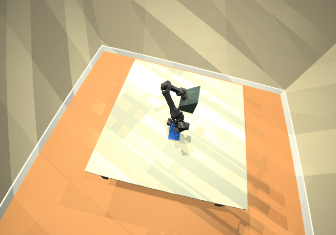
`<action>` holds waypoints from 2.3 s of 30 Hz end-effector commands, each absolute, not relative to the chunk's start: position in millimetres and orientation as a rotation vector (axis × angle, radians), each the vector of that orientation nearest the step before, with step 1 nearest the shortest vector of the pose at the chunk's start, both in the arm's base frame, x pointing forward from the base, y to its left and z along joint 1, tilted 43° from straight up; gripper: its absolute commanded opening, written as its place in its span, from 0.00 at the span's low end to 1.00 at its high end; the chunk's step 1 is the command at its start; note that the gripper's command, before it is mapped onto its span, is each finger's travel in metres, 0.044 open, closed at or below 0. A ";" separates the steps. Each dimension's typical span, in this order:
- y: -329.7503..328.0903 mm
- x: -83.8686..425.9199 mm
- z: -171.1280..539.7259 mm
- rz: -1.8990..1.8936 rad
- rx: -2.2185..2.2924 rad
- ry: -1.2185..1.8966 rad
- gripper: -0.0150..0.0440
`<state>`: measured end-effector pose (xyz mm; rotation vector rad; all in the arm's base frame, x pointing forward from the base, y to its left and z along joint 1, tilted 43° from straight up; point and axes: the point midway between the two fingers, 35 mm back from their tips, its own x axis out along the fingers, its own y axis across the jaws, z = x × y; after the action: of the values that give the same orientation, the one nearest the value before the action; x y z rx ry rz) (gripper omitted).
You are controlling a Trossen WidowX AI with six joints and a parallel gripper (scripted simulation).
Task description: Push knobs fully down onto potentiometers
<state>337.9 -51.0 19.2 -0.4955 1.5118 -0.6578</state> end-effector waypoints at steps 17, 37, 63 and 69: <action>-57.2 338.3 14.3 -0.671 -0.496 1.516 0.25; -57.8 338.3 13.6 -0.671 -0.496 1.516 0.25; -45.1 338.9 26.6 -0.668 -0.500 1.521 0.48; -36.2 321.5 29.6 -0.665 -0.498 1.521 0.74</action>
<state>335.9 -44.1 26.7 -0.5002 1.5211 -0.6695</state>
